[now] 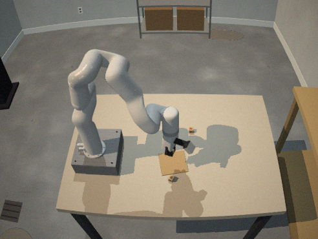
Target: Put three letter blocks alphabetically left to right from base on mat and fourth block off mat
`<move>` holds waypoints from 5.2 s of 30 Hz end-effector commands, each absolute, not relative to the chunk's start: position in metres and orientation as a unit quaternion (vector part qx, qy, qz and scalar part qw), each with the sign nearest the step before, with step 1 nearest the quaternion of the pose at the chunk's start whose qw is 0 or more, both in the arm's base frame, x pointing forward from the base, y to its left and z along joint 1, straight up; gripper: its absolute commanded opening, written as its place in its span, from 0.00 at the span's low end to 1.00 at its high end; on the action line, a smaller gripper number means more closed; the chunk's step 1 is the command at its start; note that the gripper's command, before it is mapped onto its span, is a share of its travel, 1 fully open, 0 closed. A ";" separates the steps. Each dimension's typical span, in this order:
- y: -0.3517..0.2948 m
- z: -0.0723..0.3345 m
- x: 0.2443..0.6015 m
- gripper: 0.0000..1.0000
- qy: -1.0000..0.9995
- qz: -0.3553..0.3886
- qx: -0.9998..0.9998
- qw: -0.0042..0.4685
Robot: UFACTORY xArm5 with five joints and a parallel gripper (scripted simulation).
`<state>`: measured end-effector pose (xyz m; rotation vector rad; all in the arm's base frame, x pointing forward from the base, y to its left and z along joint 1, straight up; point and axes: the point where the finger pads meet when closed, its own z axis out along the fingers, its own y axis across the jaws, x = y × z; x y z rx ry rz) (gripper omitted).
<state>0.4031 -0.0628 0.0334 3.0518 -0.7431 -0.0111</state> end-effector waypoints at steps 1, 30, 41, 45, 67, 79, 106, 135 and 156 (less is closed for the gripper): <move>-0.066 0.035 0.405 0.21 -0.303 -0.002 0.953 0.000; -0.088 0.035 0.407 0.21 -0.654 -0.002 0.757 0.001; -0.095 0.035 0.407 0.21 -0.745 -0.002 0.667 0.001; -0.095 0.035 0.407 0.21 -0.752 -0.002 0.659 0.001; -0.095 0.025 0.407 0.21 -0.752 -0.002 0.659 0.001; -0.095 -0.024 0.407 0.21 -0.752 -0.002 0.659 0.001; -0.095 -0.061 0.407 0.21 -0.752 -0.002 0.659 0.001; -0.095 -0.061 0.407 0.21 -0.752 -0.002 0.659 0.001; -0.095 -0.061 0.407 0.21 -0.752 -0.002 0.659 0.001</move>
